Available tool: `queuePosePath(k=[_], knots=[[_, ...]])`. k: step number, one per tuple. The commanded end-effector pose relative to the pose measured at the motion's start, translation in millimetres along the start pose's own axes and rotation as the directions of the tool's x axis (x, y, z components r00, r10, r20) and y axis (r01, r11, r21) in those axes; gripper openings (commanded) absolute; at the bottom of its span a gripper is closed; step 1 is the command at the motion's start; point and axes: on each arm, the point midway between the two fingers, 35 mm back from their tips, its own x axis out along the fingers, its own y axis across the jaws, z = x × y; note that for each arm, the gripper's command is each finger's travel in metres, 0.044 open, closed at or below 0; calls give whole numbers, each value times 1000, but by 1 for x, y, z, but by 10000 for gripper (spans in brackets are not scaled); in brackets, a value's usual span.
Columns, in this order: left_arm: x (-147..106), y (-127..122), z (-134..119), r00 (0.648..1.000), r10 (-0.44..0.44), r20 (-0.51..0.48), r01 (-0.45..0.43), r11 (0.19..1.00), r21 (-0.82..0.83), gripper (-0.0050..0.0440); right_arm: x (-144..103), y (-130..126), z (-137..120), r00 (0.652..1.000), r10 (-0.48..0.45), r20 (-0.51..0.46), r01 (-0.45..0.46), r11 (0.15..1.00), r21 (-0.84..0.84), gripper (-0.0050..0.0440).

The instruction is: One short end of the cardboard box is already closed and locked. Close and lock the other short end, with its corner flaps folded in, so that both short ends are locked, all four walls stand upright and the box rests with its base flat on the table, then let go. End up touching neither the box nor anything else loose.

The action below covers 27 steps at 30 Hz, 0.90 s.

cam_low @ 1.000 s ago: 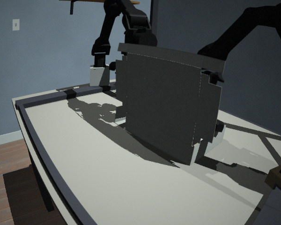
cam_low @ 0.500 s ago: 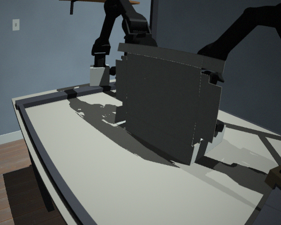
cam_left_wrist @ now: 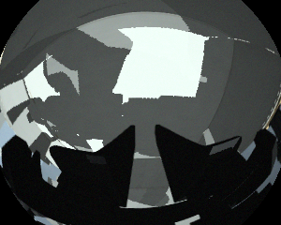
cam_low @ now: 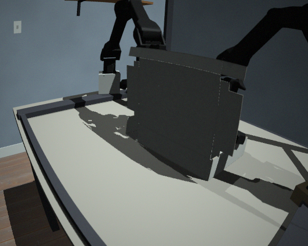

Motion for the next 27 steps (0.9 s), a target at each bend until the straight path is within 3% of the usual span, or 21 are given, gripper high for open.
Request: queuePosePath(k=[1,5,9,13,27], knots=[[16,1,5,1000,-15,1,15,1000,-14,103,-1,-3,-2,1000,-21,-8,21,1000,4,195],[16,1,5,1000,-15,0,15,1000,-14,103,2,-3,-2,1000,-21,-8,21,1000,4,195],[16,1,5,1000,-15,0,15,1000,-14,103,34,-2,-1,1000,-21,-8,21,1000,4,99],[16,1,5,1000,-15,0,15,1000,-14,103,34,-2,-1,1000,-21,-8,21,1000,4,3],[16,1,4,1000,-14,0,14,1000,-14,103,34,-2,-1,1000,-22,-8,22,1000,4,1]])
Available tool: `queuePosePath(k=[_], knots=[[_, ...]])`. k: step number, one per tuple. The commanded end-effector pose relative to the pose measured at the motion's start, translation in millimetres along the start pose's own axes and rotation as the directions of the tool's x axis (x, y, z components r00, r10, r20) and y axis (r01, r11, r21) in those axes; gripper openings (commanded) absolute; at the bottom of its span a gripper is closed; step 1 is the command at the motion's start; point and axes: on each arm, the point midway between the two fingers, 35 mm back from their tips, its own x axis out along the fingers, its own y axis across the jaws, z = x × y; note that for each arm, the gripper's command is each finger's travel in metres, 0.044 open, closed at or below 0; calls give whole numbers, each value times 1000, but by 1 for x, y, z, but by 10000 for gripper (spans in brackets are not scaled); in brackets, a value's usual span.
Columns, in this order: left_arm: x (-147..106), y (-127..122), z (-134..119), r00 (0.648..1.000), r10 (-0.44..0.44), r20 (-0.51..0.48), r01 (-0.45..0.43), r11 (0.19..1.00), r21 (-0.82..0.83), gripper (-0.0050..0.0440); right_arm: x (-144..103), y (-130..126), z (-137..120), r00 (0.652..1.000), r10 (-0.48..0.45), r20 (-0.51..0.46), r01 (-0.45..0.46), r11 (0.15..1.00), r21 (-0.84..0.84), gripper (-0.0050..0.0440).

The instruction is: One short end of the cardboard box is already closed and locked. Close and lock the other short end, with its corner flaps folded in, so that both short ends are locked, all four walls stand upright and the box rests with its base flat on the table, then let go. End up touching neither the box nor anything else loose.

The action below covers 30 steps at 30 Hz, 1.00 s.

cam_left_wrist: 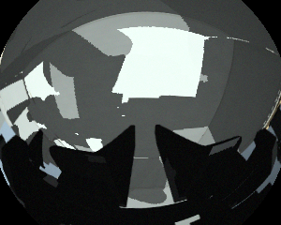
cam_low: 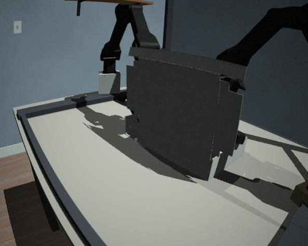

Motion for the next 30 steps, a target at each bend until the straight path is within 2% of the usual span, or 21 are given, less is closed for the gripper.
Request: queuePosePath(k=[1,10,30], knots=[[16,0,5,1000,-14,3,14,1000,-14,103,-11,-11,-2,999,-48,-8,48,999,3,1],[16,0,5,1000,-14,3,14,1000,-14,103,-11,-11,-2,999,-48,-8,48,999,3,1],[16,1,5,1000,-14,2,14,1000,-14,103,-36,-5,0,999,-48,-8,48,999,1,1]])
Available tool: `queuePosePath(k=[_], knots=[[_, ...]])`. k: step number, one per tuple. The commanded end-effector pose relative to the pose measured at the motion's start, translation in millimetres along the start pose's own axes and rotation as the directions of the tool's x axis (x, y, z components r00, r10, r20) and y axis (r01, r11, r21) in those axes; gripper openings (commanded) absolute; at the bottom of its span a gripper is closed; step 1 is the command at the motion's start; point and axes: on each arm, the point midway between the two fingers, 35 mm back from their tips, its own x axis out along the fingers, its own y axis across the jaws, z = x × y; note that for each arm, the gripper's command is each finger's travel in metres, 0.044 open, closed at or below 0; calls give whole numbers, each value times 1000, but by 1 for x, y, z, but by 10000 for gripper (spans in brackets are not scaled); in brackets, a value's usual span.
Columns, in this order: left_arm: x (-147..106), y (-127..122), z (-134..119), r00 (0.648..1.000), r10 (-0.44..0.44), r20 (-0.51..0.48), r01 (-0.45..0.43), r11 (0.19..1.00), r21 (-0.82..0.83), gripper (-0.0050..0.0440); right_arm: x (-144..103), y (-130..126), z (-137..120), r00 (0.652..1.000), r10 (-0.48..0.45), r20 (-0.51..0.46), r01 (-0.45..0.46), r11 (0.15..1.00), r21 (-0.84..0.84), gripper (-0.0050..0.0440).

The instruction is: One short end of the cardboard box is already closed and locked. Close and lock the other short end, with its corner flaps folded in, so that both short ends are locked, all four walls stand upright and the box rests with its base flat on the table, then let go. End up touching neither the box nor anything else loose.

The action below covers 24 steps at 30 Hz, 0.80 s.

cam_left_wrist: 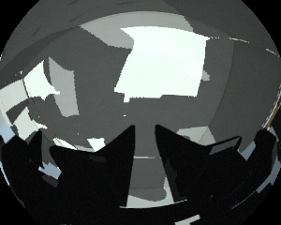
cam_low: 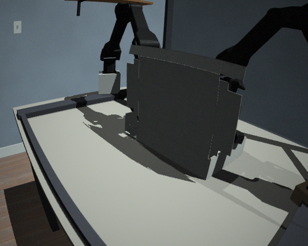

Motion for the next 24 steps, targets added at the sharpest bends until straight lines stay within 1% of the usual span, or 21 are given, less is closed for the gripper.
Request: queuePosePath(k=[1,12,24], knots=[[17,-4,6,1000,-29,6,29,1000,-13,103,-32,-10,-2,998,-60,-13,60,998,3,1],[17,-4,6,1000,-29,6,29,1000,-13,103,-55,-9,1,998,-60,-13,60,998,3,1],[17,-4,6,1000,-29,6,29,999,-13,103,-67,-13,2,998,-61,-13,61,998,3,1]])
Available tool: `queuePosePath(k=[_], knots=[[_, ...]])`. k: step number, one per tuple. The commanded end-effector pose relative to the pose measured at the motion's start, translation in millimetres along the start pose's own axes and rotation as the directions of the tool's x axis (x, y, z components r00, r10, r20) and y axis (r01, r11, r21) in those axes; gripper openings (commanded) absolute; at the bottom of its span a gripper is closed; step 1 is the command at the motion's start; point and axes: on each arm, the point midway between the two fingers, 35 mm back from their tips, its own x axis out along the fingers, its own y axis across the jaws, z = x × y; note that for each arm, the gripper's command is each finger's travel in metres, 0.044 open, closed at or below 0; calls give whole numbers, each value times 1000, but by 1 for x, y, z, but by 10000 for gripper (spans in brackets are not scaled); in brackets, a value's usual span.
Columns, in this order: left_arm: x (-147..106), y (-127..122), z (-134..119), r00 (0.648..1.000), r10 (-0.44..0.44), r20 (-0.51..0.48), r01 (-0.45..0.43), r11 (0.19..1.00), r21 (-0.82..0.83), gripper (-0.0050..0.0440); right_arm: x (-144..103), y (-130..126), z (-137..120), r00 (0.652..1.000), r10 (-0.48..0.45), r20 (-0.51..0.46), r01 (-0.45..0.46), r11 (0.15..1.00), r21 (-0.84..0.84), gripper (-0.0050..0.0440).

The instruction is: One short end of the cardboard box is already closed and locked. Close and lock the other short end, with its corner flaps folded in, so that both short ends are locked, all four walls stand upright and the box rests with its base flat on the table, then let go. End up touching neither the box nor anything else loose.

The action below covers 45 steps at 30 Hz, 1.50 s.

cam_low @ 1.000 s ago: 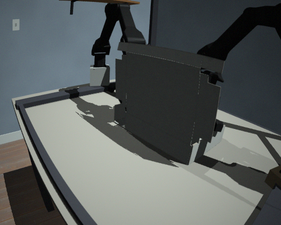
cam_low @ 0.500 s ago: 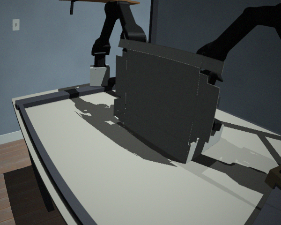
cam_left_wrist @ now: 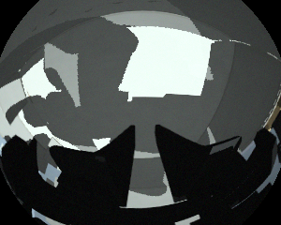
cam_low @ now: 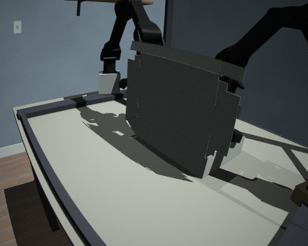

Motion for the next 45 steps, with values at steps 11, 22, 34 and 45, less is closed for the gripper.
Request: queuePosePath(k=[11,22,34,45], knots=[[19,-12,7,998,-53,13,54,999,-3,103,-38,-13,-1,980,-200,-15,200,980,1,1],[19,-12,7,998,-53,13,54,999,-3,103,-44,-15,-1,951,-310,-15,310,951,-1,1],[19,-12,7,998,-53,13,54,999,-4,103,-47,-17,-1,899,-438,-15,438,899,-3,1],[19,-12,7,998,-53,13,53,999,-4,103,-50,-25,-1,899,-438,-15,438,899,-4,1]])
